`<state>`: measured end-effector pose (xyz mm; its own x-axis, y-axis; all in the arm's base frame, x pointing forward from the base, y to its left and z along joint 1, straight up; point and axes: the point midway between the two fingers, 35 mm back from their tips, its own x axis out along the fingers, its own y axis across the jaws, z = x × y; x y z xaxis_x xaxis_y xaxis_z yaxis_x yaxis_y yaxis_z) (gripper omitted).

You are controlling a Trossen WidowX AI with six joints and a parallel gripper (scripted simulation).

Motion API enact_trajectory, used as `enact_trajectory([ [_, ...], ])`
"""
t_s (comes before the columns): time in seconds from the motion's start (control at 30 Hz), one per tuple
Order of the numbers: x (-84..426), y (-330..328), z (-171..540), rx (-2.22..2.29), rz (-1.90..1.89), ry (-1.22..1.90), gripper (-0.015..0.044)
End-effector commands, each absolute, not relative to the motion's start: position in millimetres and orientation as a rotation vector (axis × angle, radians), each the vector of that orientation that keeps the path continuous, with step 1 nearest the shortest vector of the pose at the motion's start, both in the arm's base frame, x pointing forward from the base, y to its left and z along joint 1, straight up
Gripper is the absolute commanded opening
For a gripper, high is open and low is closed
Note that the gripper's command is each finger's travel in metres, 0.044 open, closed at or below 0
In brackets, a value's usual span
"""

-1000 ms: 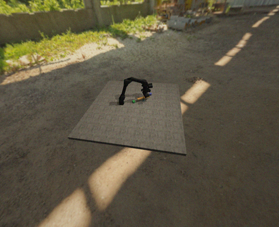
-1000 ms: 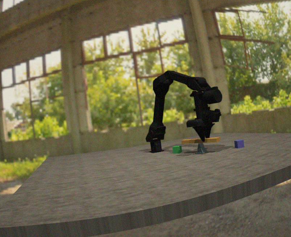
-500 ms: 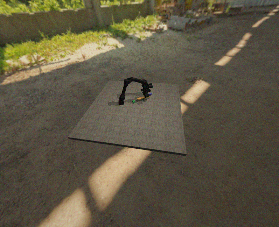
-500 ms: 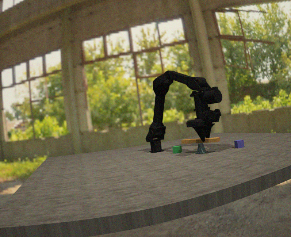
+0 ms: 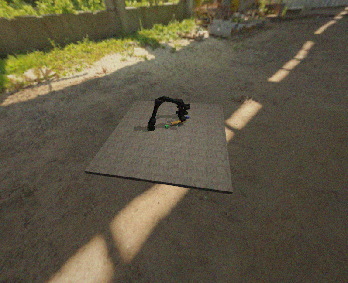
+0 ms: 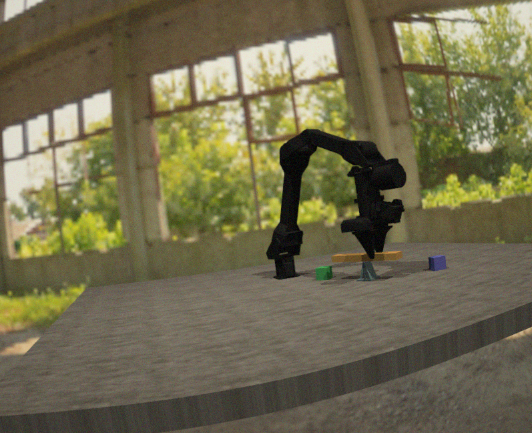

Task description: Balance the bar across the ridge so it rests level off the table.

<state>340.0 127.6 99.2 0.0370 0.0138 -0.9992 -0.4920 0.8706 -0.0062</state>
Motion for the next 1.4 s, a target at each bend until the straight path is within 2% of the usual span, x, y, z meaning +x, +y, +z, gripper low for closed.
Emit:
enact_trajectory([
  [0.0,340.0,127.6,99.1,-0.398,0.404,1.494,0.0167],
  [1.37,340.0,127.6,99.1,-0.398,0.404,1.494,0.0185],
])
